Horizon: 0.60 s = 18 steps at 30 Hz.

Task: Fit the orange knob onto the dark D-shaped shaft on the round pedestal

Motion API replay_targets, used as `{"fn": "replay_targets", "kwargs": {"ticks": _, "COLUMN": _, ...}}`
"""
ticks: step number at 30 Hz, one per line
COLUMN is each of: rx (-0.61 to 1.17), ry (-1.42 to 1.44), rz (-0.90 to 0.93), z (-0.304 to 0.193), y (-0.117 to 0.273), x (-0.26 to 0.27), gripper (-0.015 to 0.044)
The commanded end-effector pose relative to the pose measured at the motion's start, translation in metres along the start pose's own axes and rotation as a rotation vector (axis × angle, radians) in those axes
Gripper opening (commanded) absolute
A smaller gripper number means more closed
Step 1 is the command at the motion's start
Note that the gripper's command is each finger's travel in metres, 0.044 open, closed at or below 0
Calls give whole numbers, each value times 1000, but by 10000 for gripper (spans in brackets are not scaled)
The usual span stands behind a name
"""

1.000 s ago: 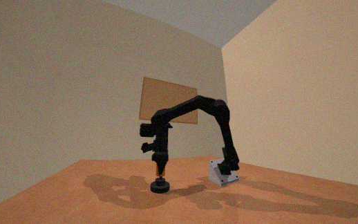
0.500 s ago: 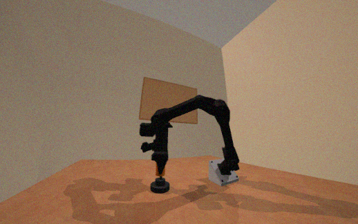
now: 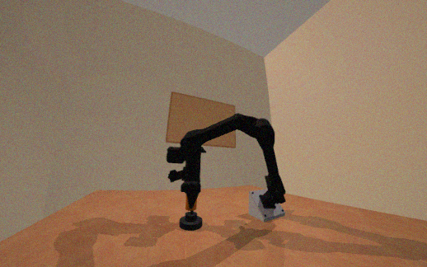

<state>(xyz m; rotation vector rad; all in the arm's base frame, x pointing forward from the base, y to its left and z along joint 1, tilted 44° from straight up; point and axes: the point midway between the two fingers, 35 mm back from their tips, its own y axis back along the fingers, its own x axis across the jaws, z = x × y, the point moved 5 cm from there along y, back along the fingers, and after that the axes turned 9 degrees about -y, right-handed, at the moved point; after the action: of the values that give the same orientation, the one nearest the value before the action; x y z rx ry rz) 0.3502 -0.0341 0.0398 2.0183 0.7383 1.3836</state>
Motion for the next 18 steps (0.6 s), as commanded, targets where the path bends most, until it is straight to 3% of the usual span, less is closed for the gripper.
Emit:
{"fn": "replay_targets", "kwargs": {"ticks": 1, "rx": -1, "ry": -2, "rz": -3, "z": -1, "y": 1, "x": -2, "gripper": 0}}
{"fn": "replay_targets", "kwargs": {"ticks": 18, "rx": -2, "ry": -211, "rz": -3, "z": -1, "y": 5, "x": 0, "gripper": 0}}
